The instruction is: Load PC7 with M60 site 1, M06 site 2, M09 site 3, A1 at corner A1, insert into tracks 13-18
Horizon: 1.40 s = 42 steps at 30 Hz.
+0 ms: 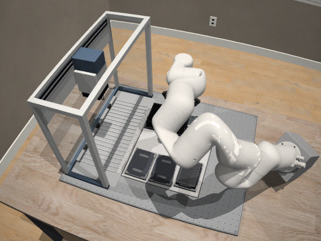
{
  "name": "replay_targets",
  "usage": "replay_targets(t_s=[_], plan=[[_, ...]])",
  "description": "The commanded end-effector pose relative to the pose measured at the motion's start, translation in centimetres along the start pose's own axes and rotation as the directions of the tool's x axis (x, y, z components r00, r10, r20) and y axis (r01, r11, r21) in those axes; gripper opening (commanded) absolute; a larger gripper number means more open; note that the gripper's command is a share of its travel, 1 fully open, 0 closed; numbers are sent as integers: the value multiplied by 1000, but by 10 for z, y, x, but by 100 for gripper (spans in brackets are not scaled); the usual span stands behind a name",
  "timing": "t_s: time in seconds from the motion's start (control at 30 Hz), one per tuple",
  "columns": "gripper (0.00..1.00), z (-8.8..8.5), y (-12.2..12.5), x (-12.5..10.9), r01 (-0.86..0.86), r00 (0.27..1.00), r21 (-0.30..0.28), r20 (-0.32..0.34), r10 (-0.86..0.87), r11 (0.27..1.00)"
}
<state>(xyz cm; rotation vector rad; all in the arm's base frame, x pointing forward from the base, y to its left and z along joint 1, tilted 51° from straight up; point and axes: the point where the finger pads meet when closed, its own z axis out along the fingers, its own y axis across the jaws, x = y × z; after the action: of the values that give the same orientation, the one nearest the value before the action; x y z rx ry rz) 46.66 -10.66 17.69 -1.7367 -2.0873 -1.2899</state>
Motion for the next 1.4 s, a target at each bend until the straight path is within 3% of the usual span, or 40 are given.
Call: replay_targets(t_s=[0.0,1.37], plan=[[100,-2,-7,16,-5,1000,-3,4,5,1000],[100,-1,-85,184,-5,1000,-3,3,5,1000]])
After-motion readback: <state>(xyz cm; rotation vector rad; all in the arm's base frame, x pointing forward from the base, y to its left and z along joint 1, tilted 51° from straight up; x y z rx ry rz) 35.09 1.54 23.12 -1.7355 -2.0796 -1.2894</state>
